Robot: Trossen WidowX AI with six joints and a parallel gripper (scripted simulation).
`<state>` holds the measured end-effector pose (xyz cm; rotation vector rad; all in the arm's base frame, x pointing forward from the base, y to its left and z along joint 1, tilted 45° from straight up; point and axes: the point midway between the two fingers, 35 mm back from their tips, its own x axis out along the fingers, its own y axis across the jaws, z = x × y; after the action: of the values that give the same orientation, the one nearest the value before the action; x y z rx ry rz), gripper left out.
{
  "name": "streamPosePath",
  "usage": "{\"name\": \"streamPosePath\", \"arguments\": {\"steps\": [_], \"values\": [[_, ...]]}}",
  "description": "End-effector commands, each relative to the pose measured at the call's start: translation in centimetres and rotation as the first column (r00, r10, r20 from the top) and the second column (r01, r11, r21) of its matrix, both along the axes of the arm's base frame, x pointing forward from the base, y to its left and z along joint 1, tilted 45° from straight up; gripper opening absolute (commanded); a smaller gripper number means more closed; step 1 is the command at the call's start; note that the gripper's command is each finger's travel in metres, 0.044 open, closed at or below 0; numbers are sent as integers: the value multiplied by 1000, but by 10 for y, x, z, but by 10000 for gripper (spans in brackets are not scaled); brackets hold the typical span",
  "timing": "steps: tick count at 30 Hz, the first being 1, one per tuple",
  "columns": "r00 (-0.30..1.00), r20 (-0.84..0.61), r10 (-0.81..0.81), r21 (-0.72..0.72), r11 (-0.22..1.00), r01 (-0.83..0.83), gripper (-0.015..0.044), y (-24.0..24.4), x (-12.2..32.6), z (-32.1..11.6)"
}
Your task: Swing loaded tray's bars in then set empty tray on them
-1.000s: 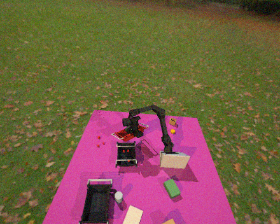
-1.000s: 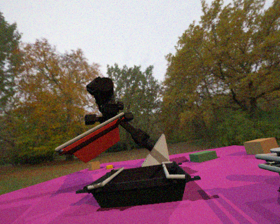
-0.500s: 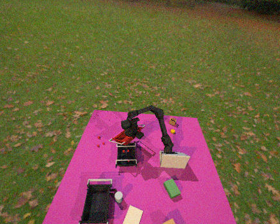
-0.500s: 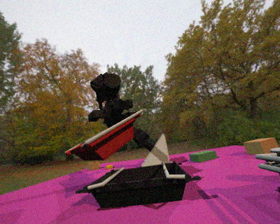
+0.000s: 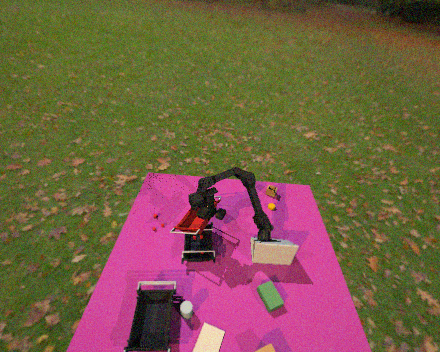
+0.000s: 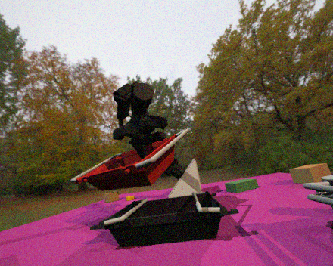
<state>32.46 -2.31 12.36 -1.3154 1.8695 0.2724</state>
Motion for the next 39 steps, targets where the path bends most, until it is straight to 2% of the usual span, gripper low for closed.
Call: {"name": "streamPosePath", "arguments": {"steps": [1,26,39], "values": [[998,-25,59,8,998,-59,0,10,5,0],[884,-304,355,97,935,-342,0,43,14,-29],[879,-310,362,101,932,-348,0,44,15,-30]]}}
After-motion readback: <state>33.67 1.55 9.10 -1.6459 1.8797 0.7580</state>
